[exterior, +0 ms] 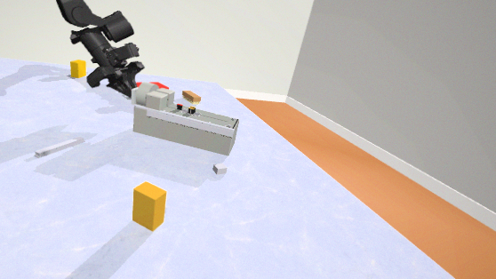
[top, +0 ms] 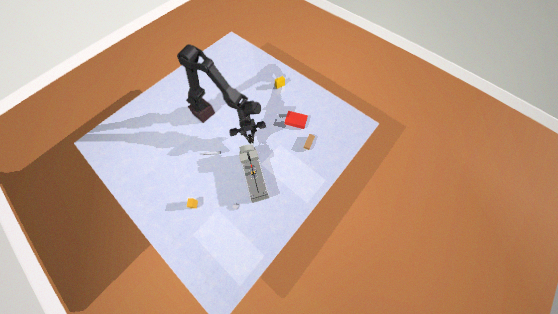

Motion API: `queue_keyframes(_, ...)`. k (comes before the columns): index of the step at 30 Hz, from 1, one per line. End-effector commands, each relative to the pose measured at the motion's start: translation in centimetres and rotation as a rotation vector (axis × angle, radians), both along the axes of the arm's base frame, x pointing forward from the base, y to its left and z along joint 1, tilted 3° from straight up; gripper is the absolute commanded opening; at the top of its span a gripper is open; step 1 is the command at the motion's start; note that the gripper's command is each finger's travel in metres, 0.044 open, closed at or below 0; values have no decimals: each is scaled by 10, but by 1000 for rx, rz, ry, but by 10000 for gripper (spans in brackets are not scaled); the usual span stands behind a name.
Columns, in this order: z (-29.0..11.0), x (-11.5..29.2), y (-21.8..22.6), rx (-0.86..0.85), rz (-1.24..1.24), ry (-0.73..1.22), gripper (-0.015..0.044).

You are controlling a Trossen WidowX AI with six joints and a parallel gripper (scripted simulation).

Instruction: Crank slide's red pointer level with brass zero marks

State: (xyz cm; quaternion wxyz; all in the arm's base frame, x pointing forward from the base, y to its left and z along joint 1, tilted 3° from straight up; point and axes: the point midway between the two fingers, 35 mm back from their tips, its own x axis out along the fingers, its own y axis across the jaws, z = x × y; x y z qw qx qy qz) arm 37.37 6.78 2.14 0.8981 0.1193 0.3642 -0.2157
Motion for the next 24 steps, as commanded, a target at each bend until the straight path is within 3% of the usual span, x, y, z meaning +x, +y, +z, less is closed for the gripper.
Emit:
queue_keyframes(1,-2,0,0,7,0,3,0)
queue_keyframes(24,-1,0,0,0,0,1,0)
